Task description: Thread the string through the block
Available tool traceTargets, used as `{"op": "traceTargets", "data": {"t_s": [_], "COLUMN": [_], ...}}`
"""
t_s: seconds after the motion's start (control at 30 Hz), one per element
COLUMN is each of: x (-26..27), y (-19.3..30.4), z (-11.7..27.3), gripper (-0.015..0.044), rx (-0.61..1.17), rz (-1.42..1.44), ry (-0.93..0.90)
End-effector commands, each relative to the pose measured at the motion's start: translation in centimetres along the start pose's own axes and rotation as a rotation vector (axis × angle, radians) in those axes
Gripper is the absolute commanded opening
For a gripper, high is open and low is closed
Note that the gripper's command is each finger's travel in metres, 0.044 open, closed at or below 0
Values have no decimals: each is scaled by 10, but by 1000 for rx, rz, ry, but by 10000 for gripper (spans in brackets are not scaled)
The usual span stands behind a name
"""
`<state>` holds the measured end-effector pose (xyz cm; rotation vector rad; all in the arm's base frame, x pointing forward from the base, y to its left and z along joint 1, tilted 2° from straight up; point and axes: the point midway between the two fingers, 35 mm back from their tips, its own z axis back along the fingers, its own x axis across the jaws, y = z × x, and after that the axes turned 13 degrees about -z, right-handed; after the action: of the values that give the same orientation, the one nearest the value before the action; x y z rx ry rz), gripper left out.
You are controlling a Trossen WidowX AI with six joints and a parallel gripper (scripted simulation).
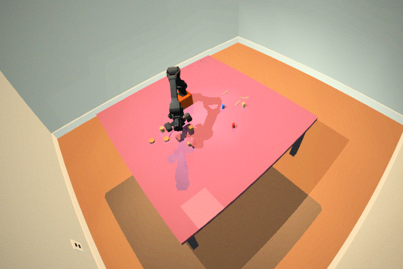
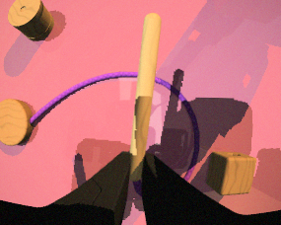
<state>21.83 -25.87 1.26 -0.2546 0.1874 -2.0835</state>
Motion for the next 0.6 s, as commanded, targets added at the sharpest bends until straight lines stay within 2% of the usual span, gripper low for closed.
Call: {"op": "traceTargets", "data": {"t_s": [0.0,0.57], "x": [-1,-5], "y": [4,25], "z": [1,8], "gripper": [0,0], "rx": [6,37], "rz": [4,2], "ry": [1,3]}}
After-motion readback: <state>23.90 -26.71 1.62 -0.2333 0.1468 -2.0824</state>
